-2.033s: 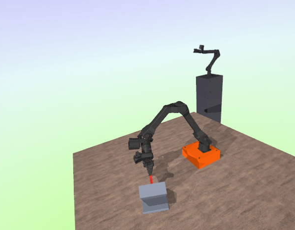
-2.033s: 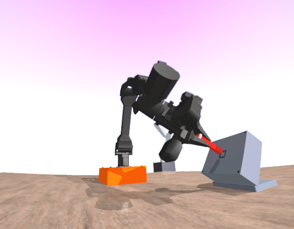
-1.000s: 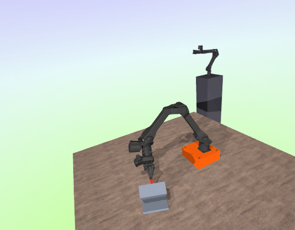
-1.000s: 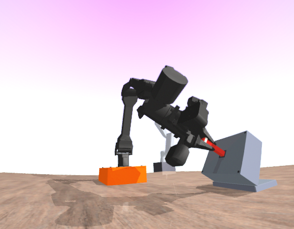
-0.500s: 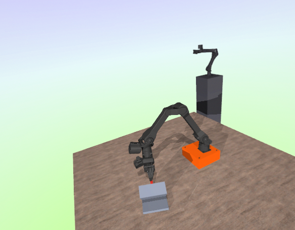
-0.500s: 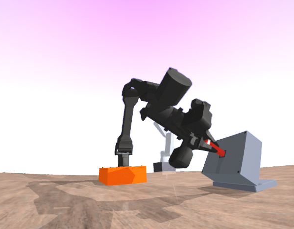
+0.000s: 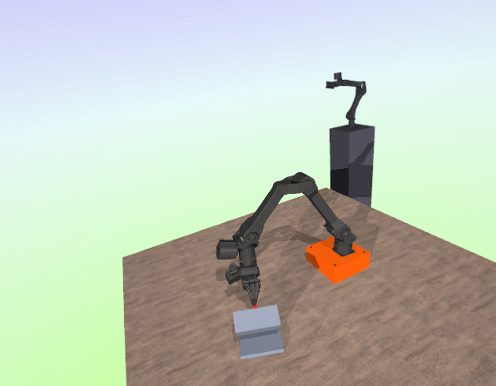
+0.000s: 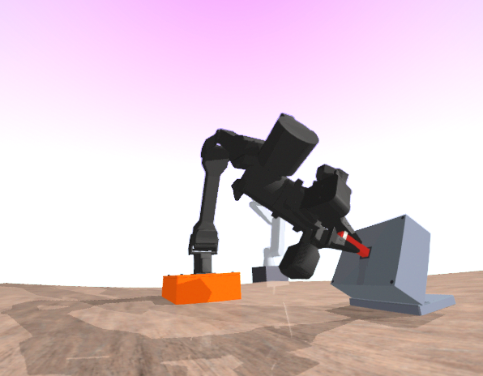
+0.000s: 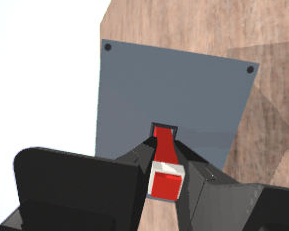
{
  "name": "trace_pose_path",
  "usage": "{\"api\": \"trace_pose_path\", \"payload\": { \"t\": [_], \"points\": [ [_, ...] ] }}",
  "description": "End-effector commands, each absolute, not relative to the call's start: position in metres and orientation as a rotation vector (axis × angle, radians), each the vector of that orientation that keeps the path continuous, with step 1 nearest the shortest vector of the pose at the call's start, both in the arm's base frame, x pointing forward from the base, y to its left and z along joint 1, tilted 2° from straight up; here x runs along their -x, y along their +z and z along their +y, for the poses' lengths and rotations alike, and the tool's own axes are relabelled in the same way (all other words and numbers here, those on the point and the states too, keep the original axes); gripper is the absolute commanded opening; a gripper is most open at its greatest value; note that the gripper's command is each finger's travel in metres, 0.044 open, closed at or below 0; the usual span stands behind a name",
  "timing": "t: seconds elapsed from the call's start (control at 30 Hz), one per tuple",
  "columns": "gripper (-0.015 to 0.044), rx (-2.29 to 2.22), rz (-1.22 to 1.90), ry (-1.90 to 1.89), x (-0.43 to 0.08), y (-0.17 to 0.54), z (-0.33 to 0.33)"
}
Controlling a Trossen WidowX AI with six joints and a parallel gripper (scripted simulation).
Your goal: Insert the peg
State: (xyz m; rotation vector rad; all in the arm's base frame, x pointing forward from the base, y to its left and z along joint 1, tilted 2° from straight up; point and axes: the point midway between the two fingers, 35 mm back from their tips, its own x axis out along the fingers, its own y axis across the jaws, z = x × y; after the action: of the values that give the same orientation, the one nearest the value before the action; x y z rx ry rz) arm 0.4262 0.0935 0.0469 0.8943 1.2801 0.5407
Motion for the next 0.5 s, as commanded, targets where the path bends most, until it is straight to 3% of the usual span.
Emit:
{"api": "trace_pose_path", "payload": {
  "t": [0.0, 0.1, 0.47],
  "points": [
    [0.0, -0.894, 1.28, 0.541, -0.4262, 0.047, 0.0934],
    [0.0, -0.894, 1.28, 0.541, -0.4262, 0.047, 0.0934],
    [0.0289, -0.894, 1.28, 0.541, -0.4262, 0.047, 0.0934]
  ]
}}
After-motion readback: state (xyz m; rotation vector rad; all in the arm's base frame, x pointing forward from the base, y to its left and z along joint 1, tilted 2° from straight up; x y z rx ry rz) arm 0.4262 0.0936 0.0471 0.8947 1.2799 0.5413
